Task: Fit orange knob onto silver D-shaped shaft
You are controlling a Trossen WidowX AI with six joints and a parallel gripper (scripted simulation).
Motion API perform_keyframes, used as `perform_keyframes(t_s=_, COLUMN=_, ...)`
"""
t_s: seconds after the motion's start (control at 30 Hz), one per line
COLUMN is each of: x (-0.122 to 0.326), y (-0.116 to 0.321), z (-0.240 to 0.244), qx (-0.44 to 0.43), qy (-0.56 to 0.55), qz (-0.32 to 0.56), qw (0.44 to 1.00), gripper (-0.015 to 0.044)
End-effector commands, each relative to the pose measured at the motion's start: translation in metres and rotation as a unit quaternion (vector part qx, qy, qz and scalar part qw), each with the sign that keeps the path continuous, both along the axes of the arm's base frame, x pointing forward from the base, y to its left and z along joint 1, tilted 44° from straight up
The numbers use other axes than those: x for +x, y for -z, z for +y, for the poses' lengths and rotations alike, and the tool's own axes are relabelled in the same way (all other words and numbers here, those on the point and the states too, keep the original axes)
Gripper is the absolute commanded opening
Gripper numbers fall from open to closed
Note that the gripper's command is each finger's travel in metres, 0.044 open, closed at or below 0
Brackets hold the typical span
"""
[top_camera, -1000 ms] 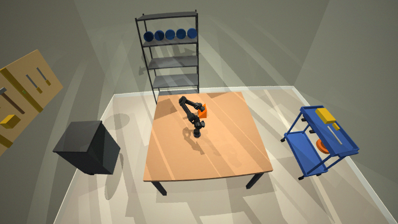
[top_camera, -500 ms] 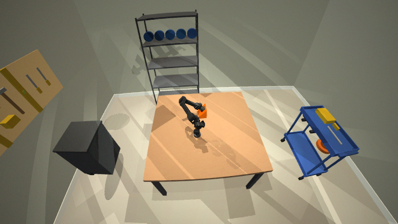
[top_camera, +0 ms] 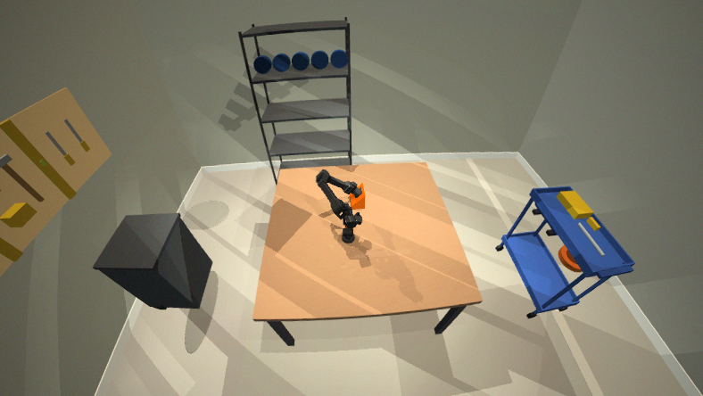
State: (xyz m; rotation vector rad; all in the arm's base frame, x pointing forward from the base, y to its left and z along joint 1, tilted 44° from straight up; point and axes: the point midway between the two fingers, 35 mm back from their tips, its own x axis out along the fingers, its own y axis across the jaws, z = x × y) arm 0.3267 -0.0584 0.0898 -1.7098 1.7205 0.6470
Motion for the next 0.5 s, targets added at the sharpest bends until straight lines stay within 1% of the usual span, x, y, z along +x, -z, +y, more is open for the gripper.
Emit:
perform_keyframes(t_s=0.0, x=0.0007, y=-0.0009, z=-0.0005, qx=-0.002, qy=-0.037, qz=0.035, qw=0.999, gripper=0.0000)
perform_keyframes(t_s=0.1, x=0.0008, y=0.0004, z=-0.0020, qx=-0.003, qy=-0.058, qz=0.056, qw=0.997, gripper=0.0000)
perform_keyframes(t_s=0.47, x=0.0004, y=0.0026, z=-0.0028, qx=-0.003, qy=-0.058, qz=0.056, qw=0.997, gripper=0.0000)
